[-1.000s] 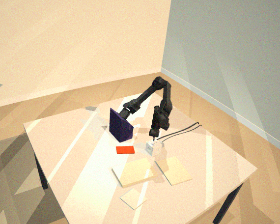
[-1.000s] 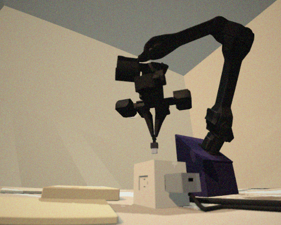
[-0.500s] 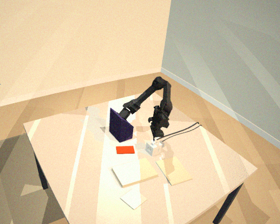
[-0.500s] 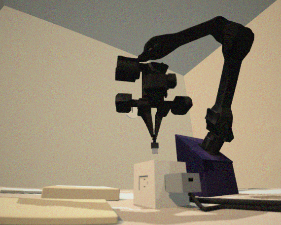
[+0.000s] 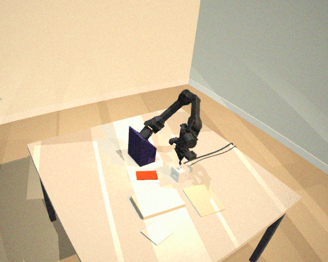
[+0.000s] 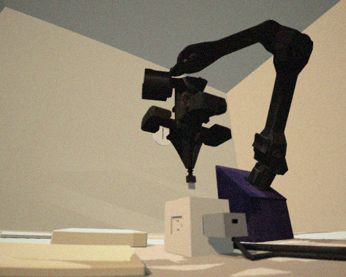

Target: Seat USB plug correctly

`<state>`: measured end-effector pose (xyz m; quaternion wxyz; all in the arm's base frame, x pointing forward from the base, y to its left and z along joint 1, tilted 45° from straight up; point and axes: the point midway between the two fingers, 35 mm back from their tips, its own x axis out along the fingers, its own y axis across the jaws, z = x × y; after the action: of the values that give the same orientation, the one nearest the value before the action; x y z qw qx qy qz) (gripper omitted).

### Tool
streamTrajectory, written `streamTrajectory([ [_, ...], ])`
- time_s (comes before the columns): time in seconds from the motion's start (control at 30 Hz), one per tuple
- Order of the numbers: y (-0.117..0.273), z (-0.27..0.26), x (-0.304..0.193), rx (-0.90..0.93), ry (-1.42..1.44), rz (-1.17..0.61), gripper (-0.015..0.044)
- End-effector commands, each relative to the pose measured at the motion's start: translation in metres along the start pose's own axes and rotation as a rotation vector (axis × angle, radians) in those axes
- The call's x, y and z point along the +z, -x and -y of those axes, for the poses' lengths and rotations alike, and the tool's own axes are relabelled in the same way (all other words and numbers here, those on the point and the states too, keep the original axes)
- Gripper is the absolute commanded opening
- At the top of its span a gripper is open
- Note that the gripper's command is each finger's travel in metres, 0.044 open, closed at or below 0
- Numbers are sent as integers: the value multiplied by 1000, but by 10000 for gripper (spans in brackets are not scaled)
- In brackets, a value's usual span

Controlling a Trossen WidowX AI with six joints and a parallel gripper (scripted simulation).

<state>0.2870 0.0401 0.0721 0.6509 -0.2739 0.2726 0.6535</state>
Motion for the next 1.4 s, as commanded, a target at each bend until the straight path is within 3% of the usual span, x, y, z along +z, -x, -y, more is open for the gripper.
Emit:
streamTrajectory([
  [0.0, 0, 0, 0, 0, 105, 0, 0],
  [1.37, -3, 0, -1, 0, 98, -7, 0],
])
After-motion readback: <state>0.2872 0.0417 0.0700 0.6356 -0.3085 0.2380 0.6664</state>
